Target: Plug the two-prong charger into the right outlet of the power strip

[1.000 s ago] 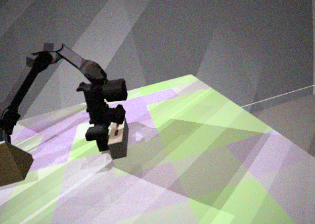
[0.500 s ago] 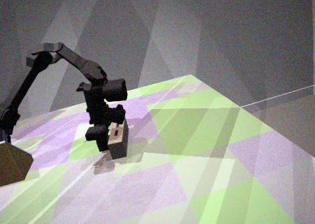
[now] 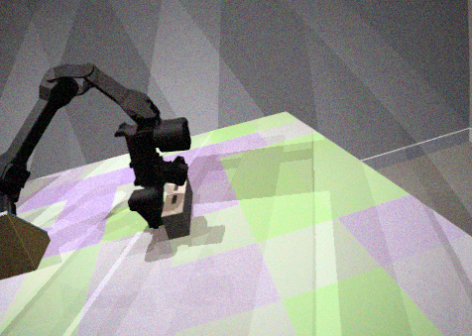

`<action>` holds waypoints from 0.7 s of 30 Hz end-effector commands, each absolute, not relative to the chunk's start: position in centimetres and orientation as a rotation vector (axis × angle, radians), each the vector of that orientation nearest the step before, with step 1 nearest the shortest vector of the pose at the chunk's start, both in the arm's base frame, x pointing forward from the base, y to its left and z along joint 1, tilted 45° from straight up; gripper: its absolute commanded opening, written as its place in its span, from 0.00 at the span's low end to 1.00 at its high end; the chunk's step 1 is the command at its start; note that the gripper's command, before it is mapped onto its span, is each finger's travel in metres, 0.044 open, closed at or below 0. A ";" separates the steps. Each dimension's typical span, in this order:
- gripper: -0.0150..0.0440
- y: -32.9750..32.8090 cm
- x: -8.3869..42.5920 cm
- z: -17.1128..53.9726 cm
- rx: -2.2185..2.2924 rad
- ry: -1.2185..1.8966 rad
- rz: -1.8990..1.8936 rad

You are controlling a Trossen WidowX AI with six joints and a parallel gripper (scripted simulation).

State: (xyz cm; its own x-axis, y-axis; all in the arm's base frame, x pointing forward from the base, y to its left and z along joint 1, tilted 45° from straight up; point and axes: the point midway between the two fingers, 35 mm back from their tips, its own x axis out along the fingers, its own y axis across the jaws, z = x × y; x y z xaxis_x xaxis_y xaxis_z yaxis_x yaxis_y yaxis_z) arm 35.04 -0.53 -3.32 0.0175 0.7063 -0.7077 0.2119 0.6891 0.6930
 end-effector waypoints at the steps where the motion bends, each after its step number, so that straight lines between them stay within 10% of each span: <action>1: 1.00 -0.5 35.0 -3.3 0.782 1.541 0.453; 21: 1.00 -0.4 34.4 -3.3 0.778 1.535 0.453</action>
